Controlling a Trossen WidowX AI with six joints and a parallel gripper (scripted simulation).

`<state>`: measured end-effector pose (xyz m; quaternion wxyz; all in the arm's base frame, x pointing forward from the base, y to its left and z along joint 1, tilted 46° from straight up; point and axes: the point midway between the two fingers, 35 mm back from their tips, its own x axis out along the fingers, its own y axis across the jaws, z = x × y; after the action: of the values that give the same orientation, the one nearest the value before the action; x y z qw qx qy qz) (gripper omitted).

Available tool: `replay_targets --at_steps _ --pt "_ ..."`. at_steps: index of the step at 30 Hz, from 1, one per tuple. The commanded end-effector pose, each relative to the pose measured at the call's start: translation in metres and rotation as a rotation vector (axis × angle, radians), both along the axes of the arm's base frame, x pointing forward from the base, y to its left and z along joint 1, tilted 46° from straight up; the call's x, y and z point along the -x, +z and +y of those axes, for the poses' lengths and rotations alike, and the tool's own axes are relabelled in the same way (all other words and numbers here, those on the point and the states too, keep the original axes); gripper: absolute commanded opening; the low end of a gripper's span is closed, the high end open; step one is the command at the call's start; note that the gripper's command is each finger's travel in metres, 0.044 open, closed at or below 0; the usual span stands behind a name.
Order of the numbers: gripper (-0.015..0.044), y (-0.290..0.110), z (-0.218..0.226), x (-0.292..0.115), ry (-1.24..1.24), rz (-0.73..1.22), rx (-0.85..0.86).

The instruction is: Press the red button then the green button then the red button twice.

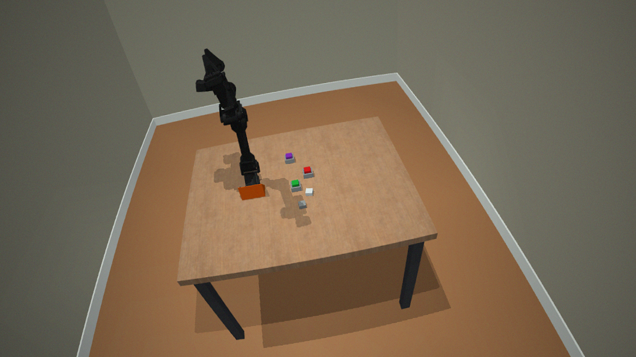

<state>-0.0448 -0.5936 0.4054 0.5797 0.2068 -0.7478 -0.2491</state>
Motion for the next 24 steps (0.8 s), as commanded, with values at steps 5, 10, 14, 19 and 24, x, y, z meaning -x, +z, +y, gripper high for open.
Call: replay_targets --at_steps 5,10,14,19,24 --pt "0.0400 -0.033 -0.033 -0.073 0.011 0.215 -0.313" --pt "0.0400 -0.072 -0.043 -0.141 0.061 0.452 -0.550" --pt "0.0400 -0.118 -0.033 -0.209 0.147 0.728 -0.744" --pt "0.0400 -0.172 0.004 -0.276 0.285 1.067 -0.898" --pt "0.0400 -0.222 0.058 -0.327 0.457 1.419 -0.968"
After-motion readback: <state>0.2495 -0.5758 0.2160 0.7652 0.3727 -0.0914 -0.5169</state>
